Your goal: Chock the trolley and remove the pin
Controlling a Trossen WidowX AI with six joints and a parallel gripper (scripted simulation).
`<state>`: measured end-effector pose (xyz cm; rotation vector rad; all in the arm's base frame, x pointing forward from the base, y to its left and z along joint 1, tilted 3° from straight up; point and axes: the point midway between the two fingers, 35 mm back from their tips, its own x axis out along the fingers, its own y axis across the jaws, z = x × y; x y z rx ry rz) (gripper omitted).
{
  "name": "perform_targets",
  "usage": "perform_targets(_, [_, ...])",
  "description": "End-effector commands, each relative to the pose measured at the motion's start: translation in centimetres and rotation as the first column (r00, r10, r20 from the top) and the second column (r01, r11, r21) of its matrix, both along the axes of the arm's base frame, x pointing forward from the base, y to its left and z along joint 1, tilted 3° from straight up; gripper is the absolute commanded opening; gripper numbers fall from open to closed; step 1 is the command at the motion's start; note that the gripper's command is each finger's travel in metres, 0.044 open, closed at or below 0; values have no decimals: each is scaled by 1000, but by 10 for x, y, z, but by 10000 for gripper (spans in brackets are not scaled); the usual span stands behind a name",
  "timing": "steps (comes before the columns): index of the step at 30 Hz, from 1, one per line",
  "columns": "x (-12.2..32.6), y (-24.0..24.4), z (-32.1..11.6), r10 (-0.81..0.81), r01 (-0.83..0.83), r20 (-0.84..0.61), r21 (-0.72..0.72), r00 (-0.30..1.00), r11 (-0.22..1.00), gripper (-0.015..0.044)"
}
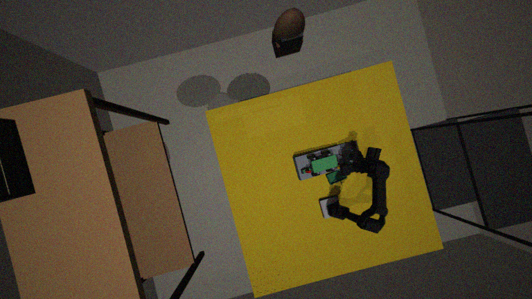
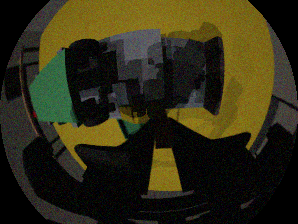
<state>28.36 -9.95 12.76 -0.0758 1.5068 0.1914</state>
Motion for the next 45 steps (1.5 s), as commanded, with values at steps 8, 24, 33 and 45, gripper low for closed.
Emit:
perform_targets(8, [-1,4,-21,-6,6,-5,7,1000,1000,0])
perform_targets(24, [-2,17,-16,-6,6,-5,8,1000,1000,0])
perform_targets(33, [-2,25,-15,-6,6,-5,8,1000,1000,0])
perform_targets(45, [-2,36,-13,-6,6,-5,9,1000,1000,0])
